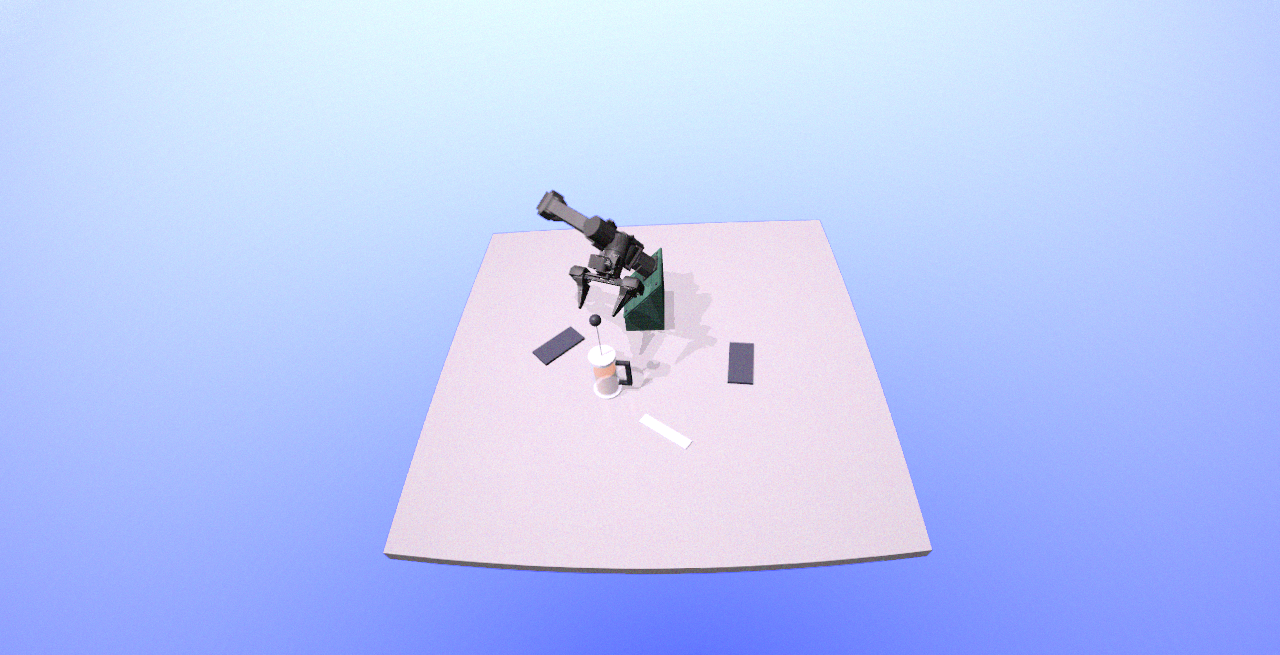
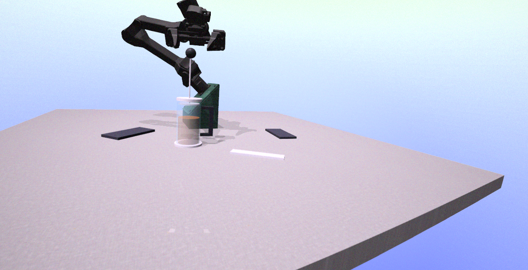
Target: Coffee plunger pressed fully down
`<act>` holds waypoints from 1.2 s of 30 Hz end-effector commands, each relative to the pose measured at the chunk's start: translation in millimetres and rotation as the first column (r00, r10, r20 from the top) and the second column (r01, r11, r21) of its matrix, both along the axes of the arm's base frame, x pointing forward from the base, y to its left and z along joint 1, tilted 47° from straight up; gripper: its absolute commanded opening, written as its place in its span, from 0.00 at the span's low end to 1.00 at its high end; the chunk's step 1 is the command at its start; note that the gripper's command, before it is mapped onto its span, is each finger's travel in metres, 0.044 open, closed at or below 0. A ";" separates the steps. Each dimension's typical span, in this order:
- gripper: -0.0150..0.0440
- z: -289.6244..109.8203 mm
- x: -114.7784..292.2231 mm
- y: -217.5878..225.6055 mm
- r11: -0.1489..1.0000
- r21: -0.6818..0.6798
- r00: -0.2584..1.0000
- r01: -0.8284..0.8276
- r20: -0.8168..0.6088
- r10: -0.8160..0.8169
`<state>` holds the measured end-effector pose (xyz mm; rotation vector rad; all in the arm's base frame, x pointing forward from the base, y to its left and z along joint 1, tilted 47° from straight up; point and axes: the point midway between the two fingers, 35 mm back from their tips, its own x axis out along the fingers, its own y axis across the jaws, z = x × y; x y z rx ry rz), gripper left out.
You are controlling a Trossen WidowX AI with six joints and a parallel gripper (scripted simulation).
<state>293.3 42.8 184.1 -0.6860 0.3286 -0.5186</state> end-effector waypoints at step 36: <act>0.46 -6.0 18.8 -14.1 1.000 -0.013 1.000 -0.005 -0.006 0.005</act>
